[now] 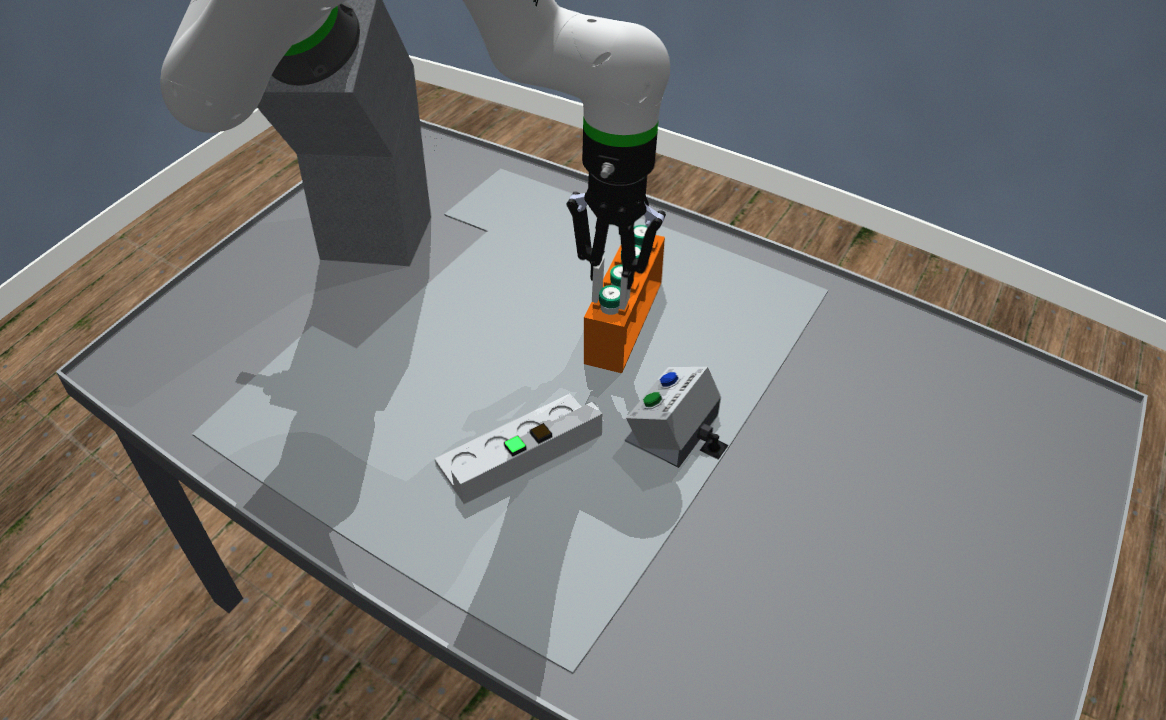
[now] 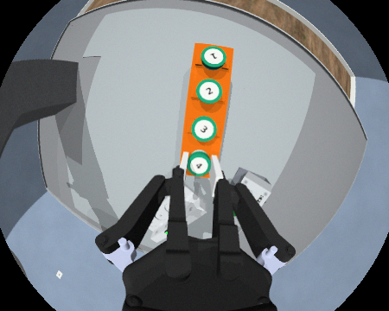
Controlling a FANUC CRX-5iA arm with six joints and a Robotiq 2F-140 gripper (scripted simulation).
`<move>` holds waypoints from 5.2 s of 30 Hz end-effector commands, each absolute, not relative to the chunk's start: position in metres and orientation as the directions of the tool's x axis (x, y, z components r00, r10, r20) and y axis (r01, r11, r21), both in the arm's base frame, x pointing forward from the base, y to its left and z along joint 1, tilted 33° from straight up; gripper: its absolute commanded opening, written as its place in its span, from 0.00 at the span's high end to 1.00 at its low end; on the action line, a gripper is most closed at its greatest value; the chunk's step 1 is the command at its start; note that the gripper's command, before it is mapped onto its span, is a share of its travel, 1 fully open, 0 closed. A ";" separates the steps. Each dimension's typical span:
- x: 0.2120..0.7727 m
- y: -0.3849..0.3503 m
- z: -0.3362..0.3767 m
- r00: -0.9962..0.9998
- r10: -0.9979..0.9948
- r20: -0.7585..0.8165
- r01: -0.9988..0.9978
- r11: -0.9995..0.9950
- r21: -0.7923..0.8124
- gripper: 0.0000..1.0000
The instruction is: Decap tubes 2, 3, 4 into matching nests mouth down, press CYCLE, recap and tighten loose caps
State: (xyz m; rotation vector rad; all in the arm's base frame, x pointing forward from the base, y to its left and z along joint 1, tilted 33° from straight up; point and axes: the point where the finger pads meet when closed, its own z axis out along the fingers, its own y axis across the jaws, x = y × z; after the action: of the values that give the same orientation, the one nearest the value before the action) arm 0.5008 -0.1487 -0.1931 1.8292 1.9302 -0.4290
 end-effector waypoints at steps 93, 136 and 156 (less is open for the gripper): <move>0.500 -0.149 -0.194 0.242 0.840 -0.485 0.961 -0.139 0.238 1.00; 0.500 -0.149 -0.194 -0.239 0.806 -0.541 0.962 0.274 -0.018 0.65; 0.500 -0.149 -0.194 -0.511 0.691 -0.512 0.849 0.498 -0.176 1.00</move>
State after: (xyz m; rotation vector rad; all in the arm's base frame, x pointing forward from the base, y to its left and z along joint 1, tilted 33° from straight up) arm 0.5000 -0.1491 -0.1942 1.2776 2.3645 -0.5730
